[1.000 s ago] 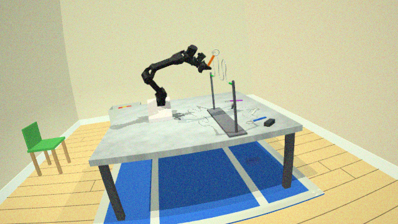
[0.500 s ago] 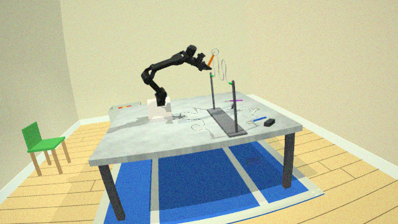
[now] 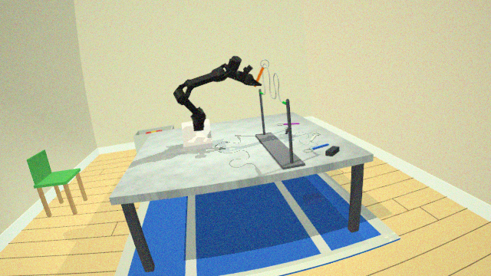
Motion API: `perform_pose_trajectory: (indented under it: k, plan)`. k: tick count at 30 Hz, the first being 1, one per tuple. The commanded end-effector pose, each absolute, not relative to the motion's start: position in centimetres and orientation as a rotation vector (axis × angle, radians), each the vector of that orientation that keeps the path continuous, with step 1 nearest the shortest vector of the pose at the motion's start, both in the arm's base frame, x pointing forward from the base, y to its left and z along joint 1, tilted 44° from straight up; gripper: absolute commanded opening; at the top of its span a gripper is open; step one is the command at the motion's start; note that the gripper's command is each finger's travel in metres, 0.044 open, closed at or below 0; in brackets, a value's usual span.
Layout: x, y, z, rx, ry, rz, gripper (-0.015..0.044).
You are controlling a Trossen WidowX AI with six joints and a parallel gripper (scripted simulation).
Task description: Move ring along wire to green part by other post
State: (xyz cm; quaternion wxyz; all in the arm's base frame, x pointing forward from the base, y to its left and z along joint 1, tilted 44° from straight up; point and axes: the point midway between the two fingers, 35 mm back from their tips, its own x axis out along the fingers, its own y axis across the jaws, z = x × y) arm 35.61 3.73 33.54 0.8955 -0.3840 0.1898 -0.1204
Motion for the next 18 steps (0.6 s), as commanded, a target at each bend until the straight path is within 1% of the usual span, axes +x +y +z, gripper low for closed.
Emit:
perform_pose_trajectory:
  k: [1,18]
  plan:
    - [35.54,3.57,33.60,-0.854,0.385,-0.266,-0.0150]
    - [35.56,3.22,34.02,-1.060,0.346,-0.318,-0.0150]
